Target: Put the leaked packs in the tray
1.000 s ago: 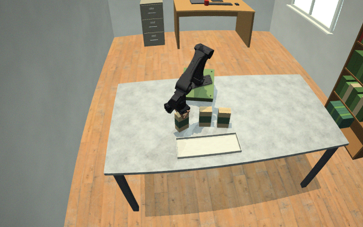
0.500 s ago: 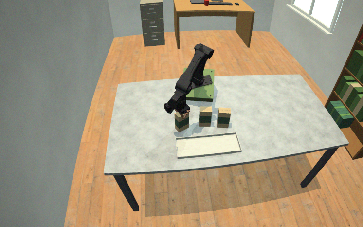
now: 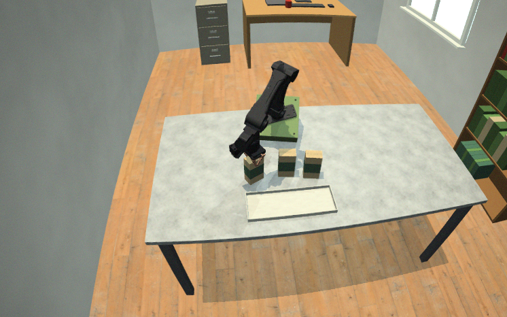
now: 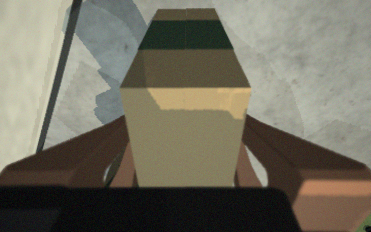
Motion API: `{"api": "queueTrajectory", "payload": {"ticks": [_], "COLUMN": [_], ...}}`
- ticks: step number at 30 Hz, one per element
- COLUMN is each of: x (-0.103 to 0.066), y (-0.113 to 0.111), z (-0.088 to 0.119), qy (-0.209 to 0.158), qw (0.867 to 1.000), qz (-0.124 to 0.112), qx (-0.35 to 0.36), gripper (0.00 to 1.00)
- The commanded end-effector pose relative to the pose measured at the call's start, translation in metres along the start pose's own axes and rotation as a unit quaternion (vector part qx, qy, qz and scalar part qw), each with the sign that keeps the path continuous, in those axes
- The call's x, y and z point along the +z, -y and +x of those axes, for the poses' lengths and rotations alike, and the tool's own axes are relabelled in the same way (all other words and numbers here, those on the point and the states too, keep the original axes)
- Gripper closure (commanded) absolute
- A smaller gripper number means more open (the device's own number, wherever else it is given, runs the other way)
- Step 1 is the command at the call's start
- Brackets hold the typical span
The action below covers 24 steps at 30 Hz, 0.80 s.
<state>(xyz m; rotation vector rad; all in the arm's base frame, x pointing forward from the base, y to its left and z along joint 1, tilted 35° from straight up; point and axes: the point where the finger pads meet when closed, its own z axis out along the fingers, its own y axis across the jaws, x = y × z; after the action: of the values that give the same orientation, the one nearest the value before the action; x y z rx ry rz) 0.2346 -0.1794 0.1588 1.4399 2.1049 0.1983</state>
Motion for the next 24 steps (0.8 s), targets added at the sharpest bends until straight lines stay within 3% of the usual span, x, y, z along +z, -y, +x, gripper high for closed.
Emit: {"api": "queueTrajectory", "payload": {"ticks": [1, 5, 6, 24], "x": [0.0001, 0.0001, 0.0001, 0.0001], "y": [0.0009, 0.0009, 0.0009, 0.0009], "z": [-0.0001, -0.0001, -0.0001, -0.0001], "qy": [0.004, 0.004, 0.004, 0.004], "qw": [1.0, 1.0, 1.0, 1.0], "qz": [0.002, 0.002, 0.002, 0.002], "qx": [-0.001, -0.001, -0.001, -0.001], "gripper": [0.76, 0.76, 0.23, 0.23]}}
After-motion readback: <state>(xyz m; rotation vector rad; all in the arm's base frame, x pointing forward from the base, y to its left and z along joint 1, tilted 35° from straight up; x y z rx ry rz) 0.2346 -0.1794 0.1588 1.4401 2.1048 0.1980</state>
